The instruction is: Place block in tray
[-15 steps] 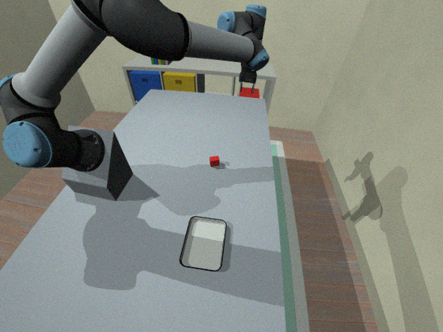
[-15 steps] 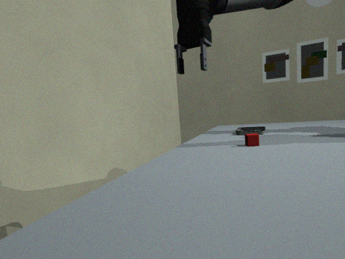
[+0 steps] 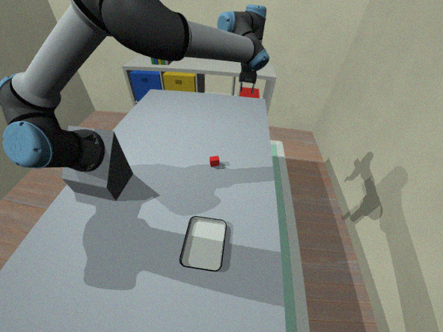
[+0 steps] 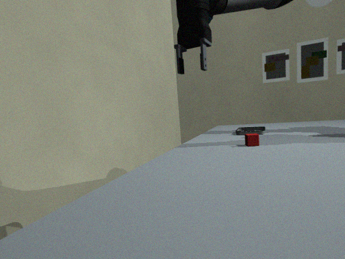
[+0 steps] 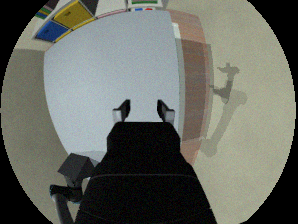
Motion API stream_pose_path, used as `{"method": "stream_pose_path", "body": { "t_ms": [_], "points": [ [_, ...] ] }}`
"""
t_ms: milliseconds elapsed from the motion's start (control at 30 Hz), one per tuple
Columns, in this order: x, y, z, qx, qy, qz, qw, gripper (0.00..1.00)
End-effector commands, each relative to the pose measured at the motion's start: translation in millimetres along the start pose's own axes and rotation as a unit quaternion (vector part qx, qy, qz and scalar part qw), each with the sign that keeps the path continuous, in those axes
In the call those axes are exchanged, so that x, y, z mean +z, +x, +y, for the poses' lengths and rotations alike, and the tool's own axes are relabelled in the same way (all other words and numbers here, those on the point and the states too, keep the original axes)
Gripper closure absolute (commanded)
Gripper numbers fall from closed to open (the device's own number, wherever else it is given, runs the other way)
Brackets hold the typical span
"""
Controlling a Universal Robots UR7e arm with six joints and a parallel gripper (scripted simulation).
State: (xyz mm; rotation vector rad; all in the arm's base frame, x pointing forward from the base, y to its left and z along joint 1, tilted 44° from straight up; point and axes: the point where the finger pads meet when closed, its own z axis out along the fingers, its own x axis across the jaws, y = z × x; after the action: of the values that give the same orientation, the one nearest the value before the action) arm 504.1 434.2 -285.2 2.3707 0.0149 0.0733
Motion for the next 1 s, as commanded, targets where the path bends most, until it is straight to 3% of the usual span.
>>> {"method": "stream_pose_path", "body": {
  "t_ms": [0, 600, 967],
  "points": [
    [-1.2, 0, 0, 0.0, 0.001, 0.001, 1.0, 0.0],
    [14.4, 5, 20, 0.043, 0.002, 0.0, 0.999, 0.0],
    [55.4, 9, 76, 0.161, 0.005, -0.002, 0.987, 0.0]
  ]
}}
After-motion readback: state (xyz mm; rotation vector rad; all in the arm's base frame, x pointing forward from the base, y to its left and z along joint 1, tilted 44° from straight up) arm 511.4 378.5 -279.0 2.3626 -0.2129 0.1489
